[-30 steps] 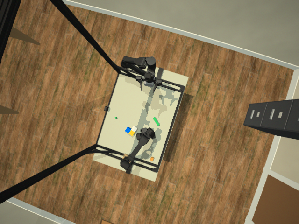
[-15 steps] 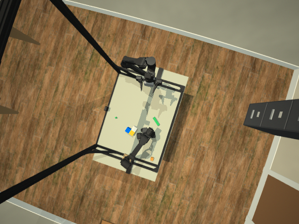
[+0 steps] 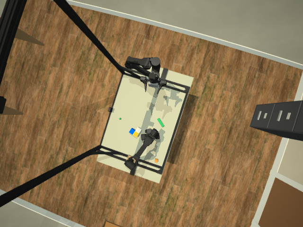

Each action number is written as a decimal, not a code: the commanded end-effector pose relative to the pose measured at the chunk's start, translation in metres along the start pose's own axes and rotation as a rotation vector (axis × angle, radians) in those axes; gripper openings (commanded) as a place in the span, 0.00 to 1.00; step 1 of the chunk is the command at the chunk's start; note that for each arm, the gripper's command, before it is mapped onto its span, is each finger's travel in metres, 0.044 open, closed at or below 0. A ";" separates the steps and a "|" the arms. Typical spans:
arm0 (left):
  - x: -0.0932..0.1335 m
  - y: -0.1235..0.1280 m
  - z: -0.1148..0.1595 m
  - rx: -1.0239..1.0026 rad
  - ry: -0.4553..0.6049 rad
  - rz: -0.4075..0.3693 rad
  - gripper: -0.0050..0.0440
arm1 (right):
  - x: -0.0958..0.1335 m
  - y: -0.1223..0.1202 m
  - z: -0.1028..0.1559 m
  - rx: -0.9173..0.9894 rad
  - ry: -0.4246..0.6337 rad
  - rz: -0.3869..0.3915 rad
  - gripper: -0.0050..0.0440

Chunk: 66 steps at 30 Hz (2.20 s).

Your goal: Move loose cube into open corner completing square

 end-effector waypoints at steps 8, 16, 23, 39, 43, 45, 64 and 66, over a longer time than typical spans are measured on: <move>0.000 0.000 0.000 0.007 0.000 0.002 0.92 | -0.004 0.001 0.001 -0.007 0.005 -0.010 0.64; 0.000 0.000 0.000 0.007 0.000 0.002 0.92 | -0.004 0.001 0.001 -0.007 0.005 -0.010 0.53; 0.000 0.000 0.000 0.007 0.000 0.002 0.92 | -0.003 0.001 0.001 -0.007 0.005 -0.010 0.45; 0.000 0.000 0.000 0.007 0.000 0.002 0.92 | 0.075 0.000 0.000 -0.007 0.005 -0.010 0.10; 0.000 0.000 0.000 0.007 0.000 0.002 0.92 | 0.075 0.000 0.000 -0.007 0.005 -0.010 0.10; 0.000 0.000 0.000 0.007 0.000 0.002 0.92 | 0.075 0.001 0.000 -0.010 0.005 -0.010 0.10; 0.000 0.000 0.000 0.007 0.000 0.002 0.92 | 0.076 0.084 -0.057 -0.308 0.006 -0.009 0.10; 0.000 0.000 0.000 0.007 0.000 0.002 0.92 | 0.077 0.096 -0.062 -0.344 0.006 -0.009 0.10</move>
Point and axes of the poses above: on each arm, the point midway between the two fingers, 35 mm back from their tips, its own x axis back along the fingers, its own y axis across the jaws, z = x × y, the point moved 8 cm from there along x, back along the fingers, and after that the axes turned 13 degrees about -x, right-handed, at the moved point
